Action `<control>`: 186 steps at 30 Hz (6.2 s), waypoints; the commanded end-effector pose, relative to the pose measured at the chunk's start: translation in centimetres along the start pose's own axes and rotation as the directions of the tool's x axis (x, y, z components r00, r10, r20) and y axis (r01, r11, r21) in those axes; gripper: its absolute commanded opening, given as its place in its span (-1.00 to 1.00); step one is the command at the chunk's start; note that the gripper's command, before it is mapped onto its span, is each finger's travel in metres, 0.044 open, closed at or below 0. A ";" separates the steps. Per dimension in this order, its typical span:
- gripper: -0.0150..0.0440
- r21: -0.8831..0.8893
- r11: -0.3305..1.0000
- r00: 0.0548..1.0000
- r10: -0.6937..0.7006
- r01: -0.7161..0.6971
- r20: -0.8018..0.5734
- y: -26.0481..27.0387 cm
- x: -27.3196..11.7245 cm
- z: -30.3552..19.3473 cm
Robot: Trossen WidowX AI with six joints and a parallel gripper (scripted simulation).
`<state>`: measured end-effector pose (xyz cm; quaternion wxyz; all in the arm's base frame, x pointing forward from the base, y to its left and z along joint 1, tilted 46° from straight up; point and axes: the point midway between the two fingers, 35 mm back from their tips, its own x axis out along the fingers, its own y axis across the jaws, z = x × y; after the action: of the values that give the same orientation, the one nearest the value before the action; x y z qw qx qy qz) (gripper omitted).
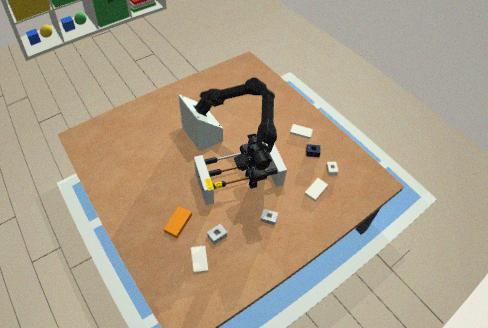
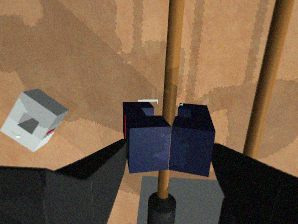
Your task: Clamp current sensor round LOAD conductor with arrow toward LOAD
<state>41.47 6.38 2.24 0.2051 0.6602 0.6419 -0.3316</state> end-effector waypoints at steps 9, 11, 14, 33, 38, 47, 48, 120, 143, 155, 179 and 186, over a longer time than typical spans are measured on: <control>-0.49 0.000 1.000 1.000 0.000 0.000 0.000 0.0 -0.1 0.0; -0.49 0.000 1.000 1.000 0.000 0.000 0.000 0.0 -0.1 0.0; -0.49 0.000 1.000 1.000 0.000 0.000 0.000 0.0 -0.1 0.0; 0.13 0.000 1.000 1.000 0.000 0.000 0.000 0.0 -0.1 0.0; 0.58 0.000 1.000 1.000 0.000 0.000 0.000 0.0 -0.1 0.0; 1.00 0.000 1.000 1.000 0.000 0.000 0.000 0.0 -0.1 0.0; 1.00 0.000 1.000 1.000 0.000 0.000 0.000 0.0 -0.1 0.0; -0.49 -0.001 1.000 1.000 -0.010 0.010 -0.004 0.1 6.2 0.0; -0.49 -0.001 1.000 1.000 -0.010 0.010 -0.004 0.1 6.2 0.0; -0.49 -0.001 1.000 1.000 -0.010 0.010 -0.004 0.1 6.2 0.0; -0.49 0.004 1.000 1.000 -0.002 0.002 -0.006 0.1 4.7 0.1; -0.49 0.004 1.000 1.000 -0.002 0.002 -0.006 0.1 4.7 0.1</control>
<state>41.17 9.92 -1.30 0.2024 0.6578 0.6444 -0.3332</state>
